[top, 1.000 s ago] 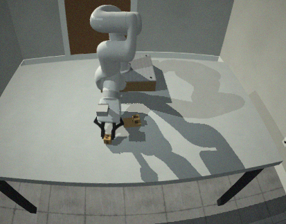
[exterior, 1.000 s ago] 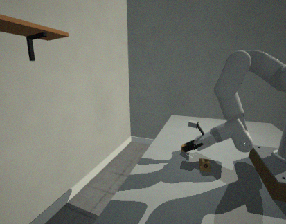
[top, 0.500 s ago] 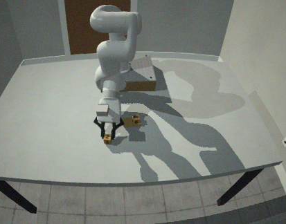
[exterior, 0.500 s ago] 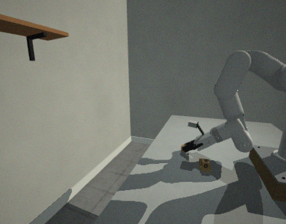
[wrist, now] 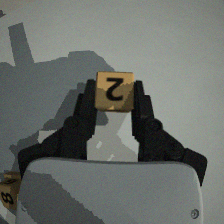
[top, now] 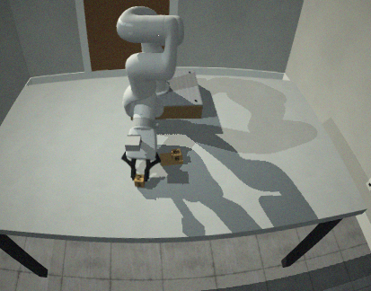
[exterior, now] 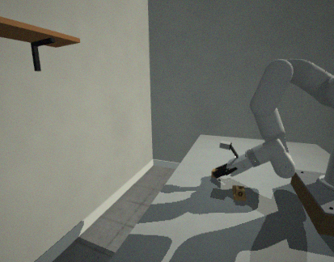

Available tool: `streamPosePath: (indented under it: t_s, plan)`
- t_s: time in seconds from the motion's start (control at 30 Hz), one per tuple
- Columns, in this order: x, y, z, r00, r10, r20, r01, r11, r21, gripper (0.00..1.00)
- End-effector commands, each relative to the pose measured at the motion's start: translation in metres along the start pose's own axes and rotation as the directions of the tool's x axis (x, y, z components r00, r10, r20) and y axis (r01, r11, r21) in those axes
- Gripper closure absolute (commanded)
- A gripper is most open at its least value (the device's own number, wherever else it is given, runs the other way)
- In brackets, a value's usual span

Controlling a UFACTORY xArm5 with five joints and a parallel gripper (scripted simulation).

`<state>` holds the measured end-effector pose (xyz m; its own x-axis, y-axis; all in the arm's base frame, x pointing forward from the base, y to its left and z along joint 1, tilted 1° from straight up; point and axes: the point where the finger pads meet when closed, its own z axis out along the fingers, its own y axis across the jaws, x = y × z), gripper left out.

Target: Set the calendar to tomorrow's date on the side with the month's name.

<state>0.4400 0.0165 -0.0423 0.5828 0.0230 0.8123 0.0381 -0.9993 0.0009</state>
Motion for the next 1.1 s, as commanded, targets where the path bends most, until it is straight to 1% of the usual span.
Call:
streamPosePath:
  t_s: [0.0,1.07]
  plan:
    - [0.0003,0.0005,0.0003,1.0,-0.004,-0.002,0.004,1.0,-0.001,0.71]
    - [-0.0022,0.0028,0.0021,1.0,-0.02,-0.001,0.02,1.0,-0.005,0.71]
